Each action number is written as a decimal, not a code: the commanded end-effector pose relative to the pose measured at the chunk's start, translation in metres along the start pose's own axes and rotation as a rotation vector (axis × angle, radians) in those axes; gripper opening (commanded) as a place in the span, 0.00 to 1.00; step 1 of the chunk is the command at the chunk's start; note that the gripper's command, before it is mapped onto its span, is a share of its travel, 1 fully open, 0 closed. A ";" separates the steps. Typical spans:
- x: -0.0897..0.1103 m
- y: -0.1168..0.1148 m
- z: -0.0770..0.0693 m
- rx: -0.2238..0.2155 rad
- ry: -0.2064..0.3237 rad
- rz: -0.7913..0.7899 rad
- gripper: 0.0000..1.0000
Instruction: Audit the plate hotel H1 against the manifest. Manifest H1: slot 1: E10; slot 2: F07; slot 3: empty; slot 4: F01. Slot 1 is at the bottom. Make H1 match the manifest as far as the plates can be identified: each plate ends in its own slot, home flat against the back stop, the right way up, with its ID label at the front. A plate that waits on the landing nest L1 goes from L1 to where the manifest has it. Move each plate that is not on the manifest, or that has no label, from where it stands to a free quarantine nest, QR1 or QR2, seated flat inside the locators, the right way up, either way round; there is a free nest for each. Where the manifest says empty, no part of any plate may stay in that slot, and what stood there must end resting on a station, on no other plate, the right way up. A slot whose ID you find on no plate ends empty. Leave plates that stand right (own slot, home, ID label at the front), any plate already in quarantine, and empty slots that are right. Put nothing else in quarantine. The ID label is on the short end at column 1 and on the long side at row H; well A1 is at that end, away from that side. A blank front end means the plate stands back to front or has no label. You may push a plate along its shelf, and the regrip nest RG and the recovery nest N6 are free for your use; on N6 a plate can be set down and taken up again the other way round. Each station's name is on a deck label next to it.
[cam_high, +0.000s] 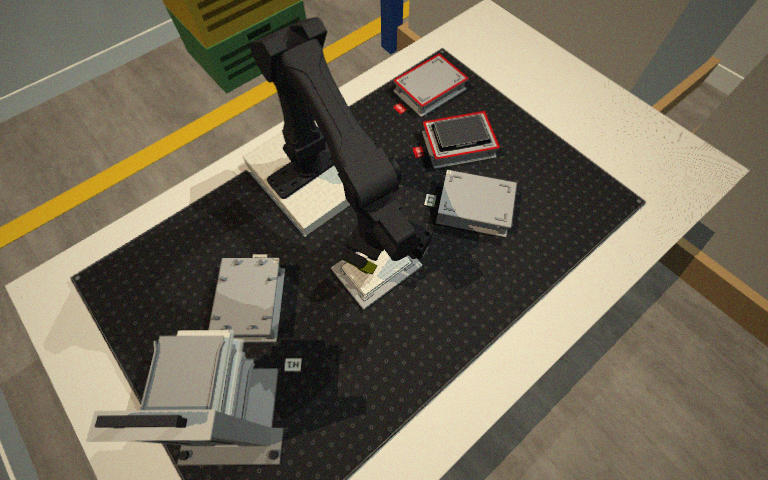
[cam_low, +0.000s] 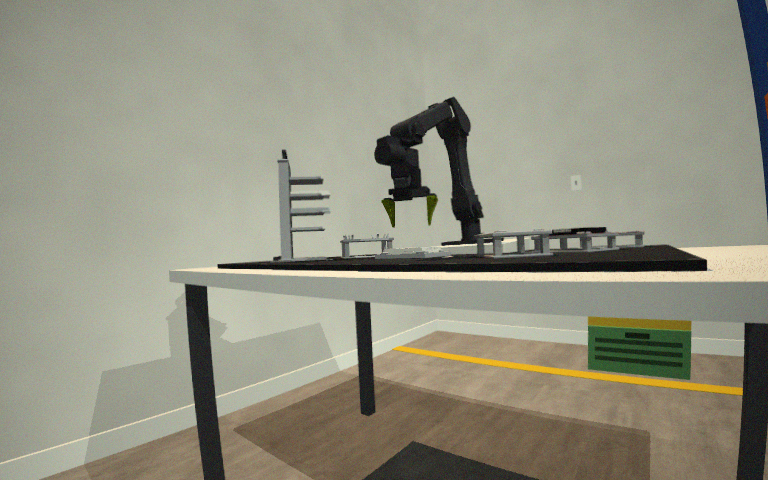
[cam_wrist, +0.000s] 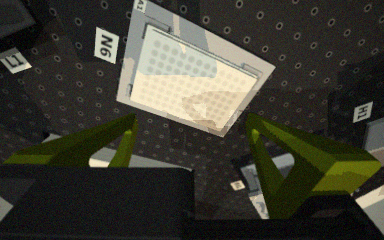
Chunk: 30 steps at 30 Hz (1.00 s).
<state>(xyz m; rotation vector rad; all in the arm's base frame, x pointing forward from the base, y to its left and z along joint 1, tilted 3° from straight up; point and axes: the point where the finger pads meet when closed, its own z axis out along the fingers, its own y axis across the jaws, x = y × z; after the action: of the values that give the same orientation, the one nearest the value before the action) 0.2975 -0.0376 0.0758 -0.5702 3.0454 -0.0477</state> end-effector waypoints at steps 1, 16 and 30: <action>-0.002 0.000 -0.003 0.002 -0.011 0.102 1.00; -0.002 0.000 -0.003 0.001 -0.011 0.362 1.00; -0.002 0.000 -0.003 -0.001 -0.012 0.602 1.00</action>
<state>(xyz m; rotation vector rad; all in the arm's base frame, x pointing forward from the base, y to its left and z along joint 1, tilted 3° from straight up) 0.2975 -0.0375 0.0758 0.2339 3.0833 -0.0280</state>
